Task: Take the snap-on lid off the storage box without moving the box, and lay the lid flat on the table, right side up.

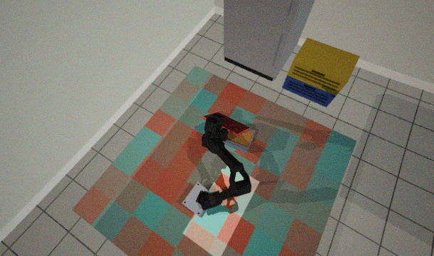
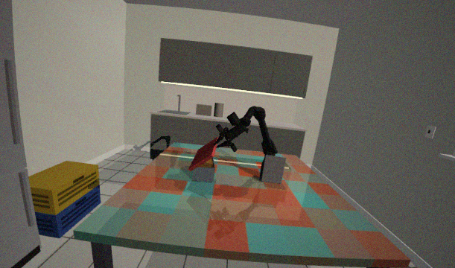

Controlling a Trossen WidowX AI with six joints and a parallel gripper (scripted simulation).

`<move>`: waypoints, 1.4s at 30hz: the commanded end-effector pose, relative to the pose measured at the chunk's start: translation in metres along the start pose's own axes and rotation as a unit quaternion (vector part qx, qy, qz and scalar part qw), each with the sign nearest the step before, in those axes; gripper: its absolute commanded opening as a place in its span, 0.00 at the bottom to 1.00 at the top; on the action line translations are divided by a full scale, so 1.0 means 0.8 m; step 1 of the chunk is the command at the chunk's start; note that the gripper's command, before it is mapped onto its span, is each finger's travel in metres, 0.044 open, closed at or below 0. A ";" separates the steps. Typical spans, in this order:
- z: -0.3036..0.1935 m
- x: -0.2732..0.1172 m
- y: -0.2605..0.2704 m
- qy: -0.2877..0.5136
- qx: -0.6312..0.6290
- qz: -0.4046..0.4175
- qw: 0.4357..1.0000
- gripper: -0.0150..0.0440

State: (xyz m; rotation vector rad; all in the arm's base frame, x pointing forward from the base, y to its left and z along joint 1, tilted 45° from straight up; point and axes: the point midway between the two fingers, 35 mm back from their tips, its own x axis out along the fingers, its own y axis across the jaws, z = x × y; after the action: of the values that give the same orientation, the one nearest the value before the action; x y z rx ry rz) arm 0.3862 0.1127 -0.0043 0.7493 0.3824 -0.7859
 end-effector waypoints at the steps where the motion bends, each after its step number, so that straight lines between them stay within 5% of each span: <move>1: -0.010 -0.005 0.008 0.001 0.005 0.008 1.000 0.25; 42: -0.113 -0.011 0.007 0.003 0.007 0.009 1.000 0.25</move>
State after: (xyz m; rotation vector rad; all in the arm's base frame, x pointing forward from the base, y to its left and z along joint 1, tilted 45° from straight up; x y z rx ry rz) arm 0.3794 0.1752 -0.0597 0.7550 0.3842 -0.7845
